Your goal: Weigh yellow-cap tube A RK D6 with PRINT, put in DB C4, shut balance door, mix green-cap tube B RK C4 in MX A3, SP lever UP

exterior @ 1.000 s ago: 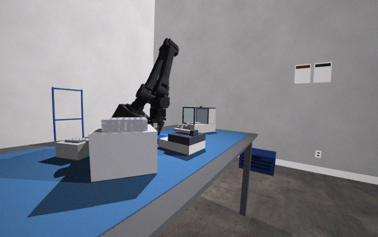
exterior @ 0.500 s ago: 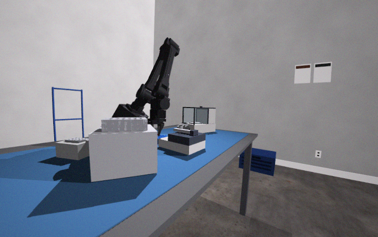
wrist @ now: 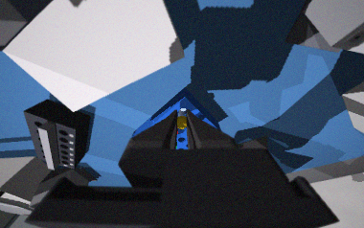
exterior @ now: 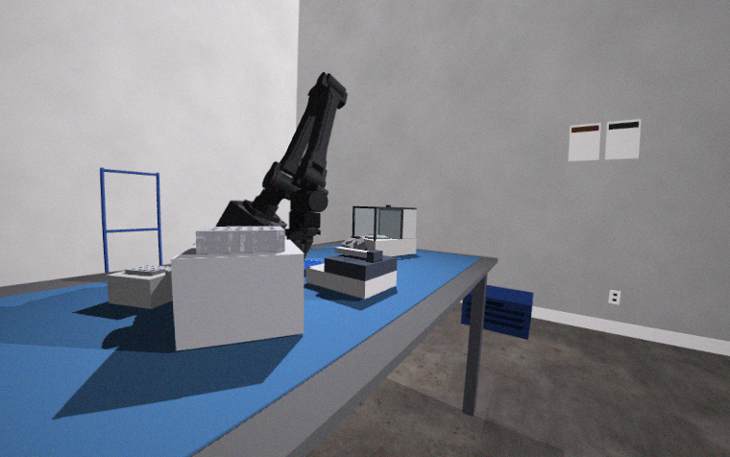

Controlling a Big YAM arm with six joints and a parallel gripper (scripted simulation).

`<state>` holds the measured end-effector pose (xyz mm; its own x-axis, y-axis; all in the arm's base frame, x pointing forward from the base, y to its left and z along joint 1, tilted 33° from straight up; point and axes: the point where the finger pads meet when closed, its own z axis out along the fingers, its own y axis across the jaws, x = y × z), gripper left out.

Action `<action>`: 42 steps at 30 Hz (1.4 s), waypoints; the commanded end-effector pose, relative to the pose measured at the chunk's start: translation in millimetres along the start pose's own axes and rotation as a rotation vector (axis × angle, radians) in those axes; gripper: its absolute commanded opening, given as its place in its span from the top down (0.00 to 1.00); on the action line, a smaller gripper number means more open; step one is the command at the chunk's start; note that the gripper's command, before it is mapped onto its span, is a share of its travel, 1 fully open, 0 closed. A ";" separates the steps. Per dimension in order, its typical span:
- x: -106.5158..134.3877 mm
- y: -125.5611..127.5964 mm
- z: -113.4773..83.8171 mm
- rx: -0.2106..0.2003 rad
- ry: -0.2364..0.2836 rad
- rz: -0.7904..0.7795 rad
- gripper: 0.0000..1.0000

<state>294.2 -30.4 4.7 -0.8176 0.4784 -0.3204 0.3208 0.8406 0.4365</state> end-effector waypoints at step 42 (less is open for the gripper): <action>-6.9 -4.4 -14.5 0.001 -0.021 -0.002 0.91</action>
<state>290.6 -35.5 11.6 -0.8107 0.4858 -0.3269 0.3237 0.8371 0.4411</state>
